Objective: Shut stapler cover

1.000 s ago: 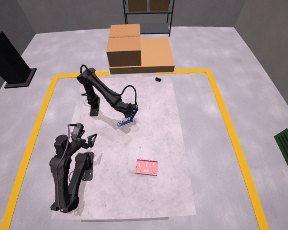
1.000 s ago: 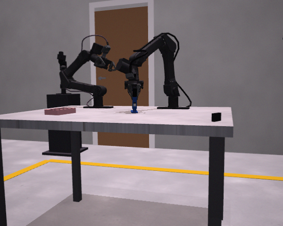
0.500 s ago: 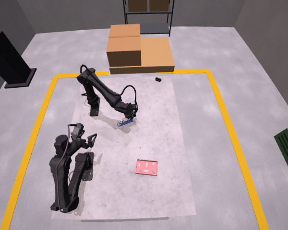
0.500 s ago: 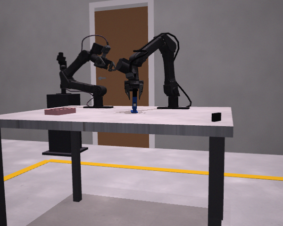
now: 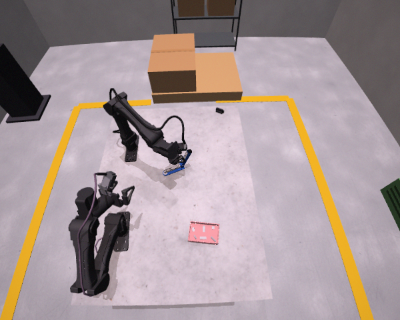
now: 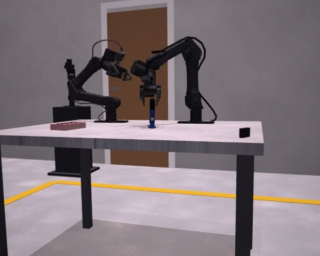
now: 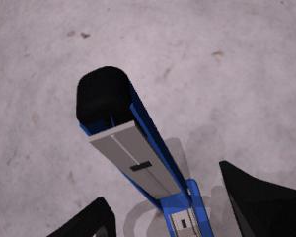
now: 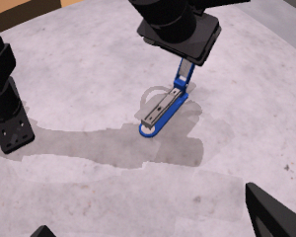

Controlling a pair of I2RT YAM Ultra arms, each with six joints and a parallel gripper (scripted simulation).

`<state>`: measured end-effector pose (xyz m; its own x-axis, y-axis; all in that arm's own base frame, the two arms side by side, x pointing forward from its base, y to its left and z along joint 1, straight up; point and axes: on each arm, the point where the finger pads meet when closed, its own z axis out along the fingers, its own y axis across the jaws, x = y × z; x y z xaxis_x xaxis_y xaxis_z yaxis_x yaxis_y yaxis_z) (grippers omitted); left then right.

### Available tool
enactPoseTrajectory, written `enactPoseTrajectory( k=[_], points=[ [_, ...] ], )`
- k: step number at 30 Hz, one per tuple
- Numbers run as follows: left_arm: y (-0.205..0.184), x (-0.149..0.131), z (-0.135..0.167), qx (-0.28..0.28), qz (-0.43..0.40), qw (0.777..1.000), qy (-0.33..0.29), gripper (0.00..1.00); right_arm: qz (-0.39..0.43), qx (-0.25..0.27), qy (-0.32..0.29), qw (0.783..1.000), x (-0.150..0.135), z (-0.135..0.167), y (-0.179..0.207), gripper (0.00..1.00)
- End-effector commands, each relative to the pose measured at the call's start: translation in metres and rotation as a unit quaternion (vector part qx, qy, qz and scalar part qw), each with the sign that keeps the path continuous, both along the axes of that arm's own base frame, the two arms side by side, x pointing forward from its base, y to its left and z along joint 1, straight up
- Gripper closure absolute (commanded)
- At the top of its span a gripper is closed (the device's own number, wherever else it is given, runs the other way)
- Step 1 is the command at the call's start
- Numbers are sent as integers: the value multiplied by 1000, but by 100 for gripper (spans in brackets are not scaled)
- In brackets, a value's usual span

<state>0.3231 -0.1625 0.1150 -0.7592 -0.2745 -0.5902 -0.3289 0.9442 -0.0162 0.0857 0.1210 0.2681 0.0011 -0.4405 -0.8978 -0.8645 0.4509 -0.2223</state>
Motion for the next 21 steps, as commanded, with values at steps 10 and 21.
enactPoseTrajectory(
  k=[10,21],
  points=[
    [-21,-3,44,-40,-71,993,88,50,0,7,1,1000,0,2,0,0],
    [3,8,59,-59,-30,978,197,50,0,7,1,1000,0,2,0,0]
  ],
)
